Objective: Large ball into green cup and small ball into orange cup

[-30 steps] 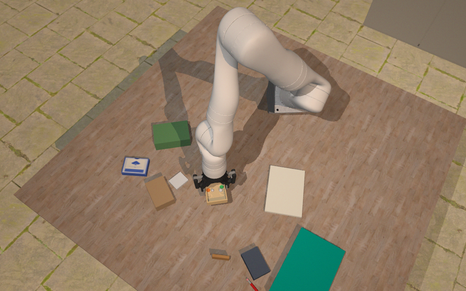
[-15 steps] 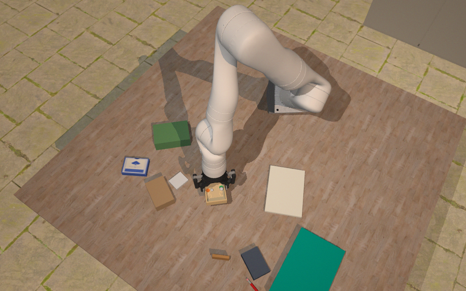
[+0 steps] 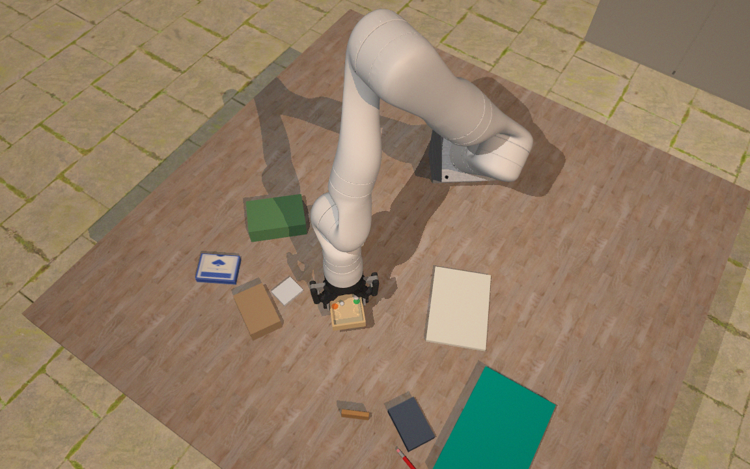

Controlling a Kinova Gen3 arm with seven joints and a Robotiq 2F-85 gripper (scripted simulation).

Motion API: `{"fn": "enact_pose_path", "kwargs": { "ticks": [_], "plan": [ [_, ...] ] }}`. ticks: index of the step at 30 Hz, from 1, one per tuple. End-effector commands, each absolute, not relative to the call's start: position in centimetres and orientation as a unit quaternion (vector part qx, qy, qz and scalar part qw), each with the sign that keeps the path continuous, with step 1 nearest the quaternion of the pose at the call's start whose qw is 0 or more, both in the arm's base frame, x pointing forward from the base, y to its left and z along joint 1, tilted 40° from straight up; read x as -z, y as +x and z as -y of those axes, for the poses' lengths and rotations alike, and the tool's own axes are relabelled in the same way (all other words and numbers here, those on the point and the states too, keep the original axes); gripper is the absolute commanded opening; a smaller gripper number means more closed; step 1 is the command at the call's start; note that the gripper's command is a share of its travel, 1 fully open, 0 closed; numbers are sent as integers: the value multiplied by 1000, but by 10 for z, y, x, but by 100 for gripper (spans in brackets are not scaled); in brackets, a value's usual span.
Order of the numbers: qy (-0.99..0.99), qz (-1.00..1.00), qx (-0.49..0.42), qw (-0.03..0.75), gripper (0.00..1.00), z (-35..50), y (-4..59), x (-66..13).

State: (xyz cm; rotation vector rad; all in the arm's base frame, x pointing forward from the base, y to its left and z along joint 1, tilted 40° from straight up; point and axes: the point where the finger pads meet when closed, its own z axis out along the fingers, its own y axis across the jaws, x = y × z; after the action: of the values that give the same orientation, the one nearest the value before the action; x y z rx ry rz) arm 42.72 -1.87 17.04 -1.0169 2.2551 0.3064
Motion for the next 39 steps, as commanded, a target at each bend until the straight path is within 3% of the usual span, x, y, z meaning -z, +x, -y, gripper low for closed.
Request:
{"fn": "enact_pose_path", "kwargs": {
  "ticks": [1,39],
  "plan": [
    [-387,-859,-106,319,74,18,428,-171],
    [-375,-857,-89,340,74,18,427,-170]
  ]
}}
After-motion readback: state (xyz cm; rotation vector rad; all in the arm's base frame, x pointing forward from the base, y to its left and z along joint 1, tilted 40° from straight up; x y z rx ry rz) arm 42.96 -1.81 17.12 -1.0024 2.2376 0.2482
